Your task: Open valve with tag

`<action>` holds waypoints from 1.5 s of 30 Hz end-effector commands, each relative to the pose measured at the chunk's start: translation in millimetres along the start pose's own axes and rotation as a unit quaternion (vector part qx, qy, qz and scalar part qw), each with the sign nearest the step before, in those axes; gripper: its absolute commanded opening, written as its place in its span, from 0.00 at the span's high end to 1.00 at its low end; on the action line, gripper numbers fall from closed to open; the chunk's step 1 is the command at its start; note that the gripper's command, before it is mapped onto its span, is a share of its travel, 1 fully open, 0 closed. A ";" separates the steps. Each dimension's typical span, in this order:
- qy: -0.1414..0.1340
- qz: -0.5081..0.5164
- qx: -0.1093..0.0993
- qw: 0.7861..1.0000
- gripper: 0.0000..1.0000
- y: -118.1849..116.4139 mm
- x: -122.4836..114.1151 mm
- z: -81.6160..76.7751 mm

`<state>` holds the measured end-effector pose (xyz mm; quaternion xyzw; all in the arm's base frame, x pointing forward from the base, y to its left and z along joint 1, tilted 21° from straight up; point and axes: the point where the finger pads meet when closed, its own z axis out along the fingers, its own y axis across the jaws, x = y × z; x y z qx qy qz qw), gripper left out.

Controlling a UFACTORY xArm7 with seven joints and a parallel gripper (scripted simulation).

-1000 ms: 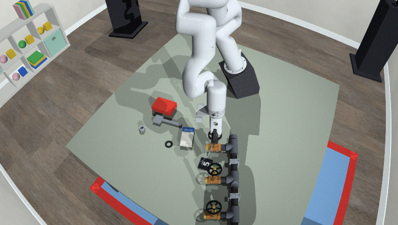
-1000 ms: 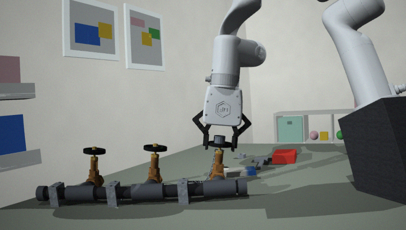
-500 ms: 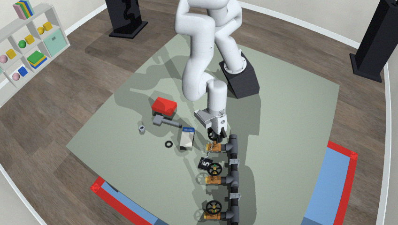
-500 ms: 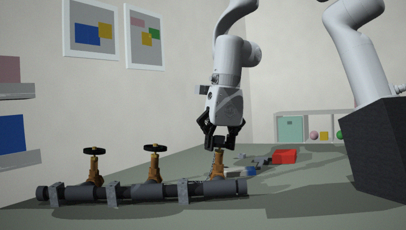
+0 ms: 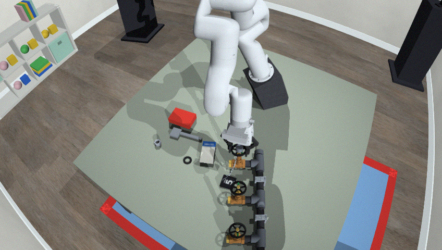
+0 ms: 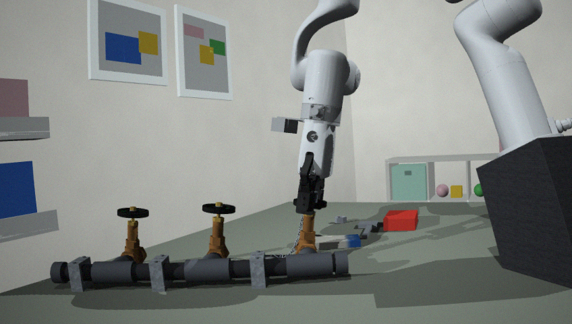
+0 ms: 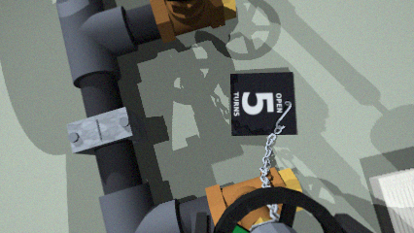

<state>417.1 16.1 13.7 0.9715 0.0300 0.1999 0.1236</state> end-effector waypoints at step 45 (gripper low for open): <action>-0.019 -0.598 0.019 0.801 0.00 -0.4 1.0 -0.3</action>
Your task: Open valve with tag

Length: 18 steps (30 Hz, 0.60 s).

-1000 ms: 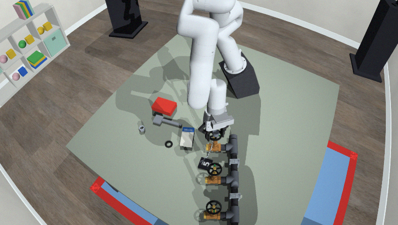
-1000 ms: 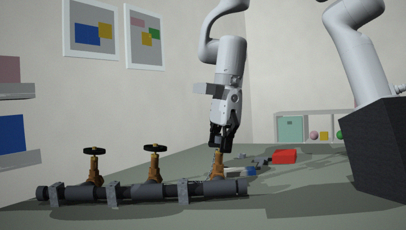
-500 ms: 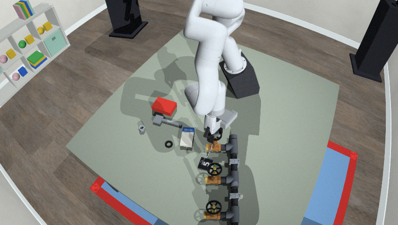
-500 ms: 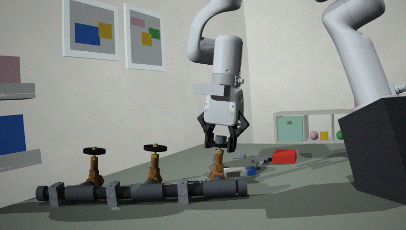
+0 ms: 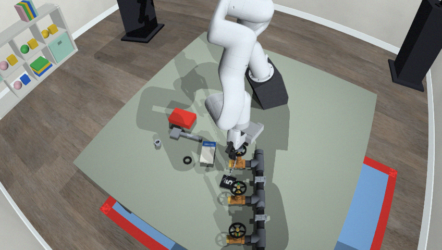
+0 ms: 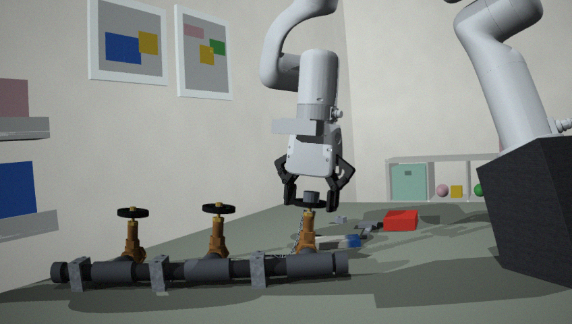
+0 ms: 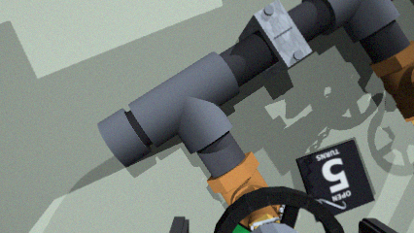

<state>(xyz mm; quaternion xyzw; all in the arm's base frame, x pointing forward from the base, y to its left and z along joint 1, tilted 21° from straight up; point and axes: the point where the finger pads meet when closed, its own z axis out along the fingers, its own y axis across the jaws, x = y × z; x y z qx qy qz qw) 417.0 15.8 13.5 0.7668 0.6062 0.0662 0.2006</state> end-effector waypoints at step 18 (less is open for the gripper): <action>0.001 0.010 -0.001 1.000 0.00 1.0 1.0 -0.6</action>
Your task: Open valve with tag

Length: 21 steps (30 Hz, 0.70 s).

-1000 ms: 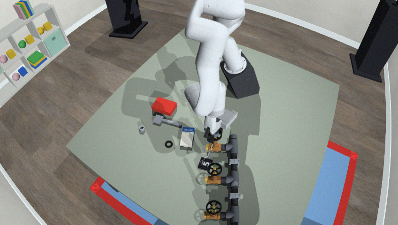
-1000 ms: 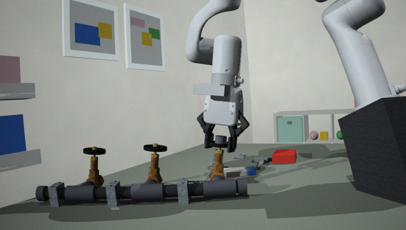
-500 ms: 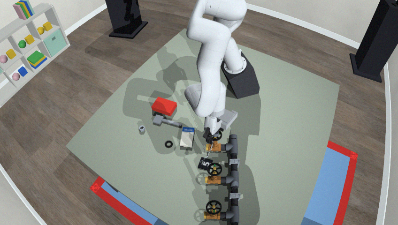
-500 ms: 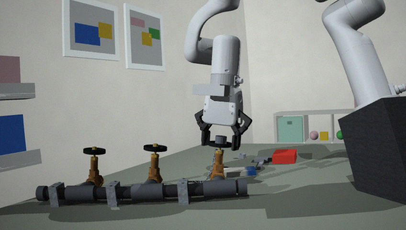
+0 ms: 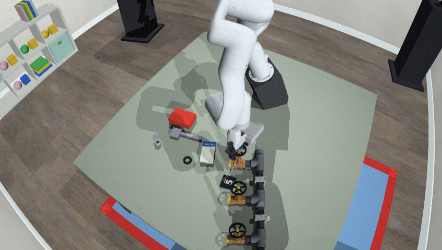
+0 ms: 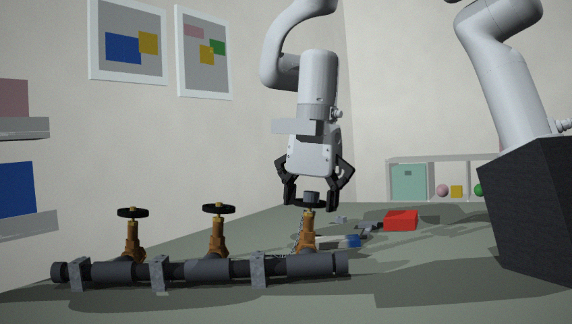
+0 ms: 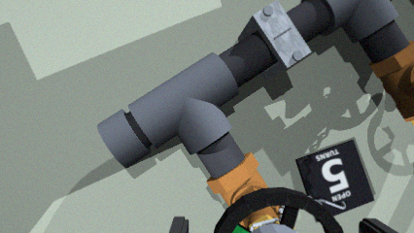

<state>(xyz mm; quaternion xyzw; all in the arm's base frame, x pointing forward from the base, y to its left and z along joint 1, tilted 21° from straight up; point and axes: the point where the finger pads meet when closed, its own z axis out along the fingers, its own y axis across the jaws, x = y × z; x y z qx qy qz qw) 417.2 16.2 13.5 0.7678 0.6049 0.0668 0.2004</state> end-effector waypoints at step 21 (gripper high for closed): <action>0.003 0.357 -0.001 0.934 0.00 0.8 0.5 -0.5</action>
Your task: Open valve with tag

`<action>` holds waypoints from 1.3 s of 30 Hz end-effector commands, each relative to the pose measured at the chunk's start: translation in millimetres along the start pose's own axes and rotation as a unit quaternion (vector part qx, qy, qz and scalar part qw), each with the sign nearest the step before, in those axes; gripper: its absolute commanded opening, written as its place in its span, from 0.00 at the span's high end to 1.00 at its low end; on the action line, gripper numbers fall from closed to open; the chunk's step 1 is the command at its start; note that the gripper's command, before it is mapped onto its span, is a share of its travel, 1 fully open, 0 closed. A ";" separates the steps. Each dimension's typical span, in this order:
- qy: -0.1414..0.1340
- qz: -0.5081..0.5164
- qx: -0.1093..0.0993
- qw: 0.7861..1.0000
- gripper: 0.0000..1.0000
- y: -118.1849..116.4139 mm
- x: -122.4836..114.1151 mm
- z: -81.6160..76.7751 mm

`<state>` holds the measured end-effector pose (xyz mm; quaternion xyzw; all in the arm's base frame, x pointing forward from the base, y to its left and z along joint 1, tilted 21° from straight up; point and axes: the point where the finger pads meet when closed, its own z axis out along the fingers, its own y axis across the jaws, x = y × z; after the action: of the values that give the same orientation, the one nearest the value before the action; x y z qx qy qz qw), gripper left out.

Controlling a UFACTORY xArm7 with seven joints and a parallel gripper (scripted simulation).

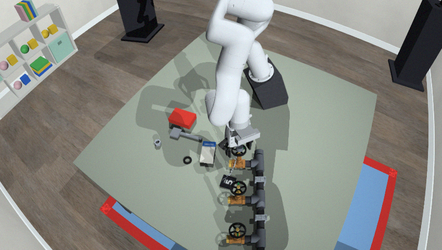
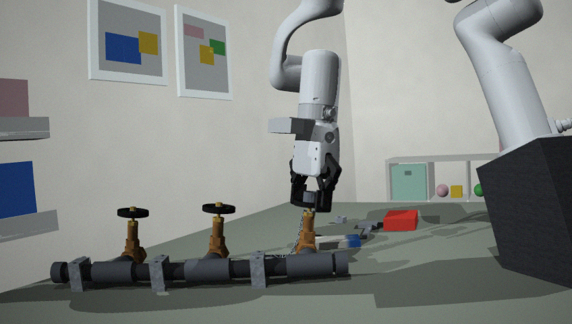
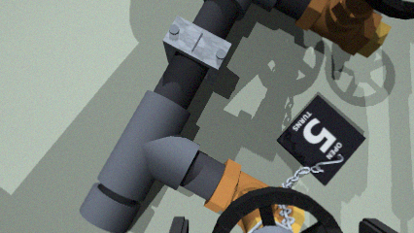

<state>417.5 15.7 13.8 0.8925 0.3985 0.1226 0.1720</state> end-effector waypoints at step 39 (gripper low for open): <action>0.012 0.842 0.000 0.540 0.00 -0.1 1.0 -0.4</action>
<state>416.5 15.5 13.5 0.8740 -0.4307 0.2249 0.0019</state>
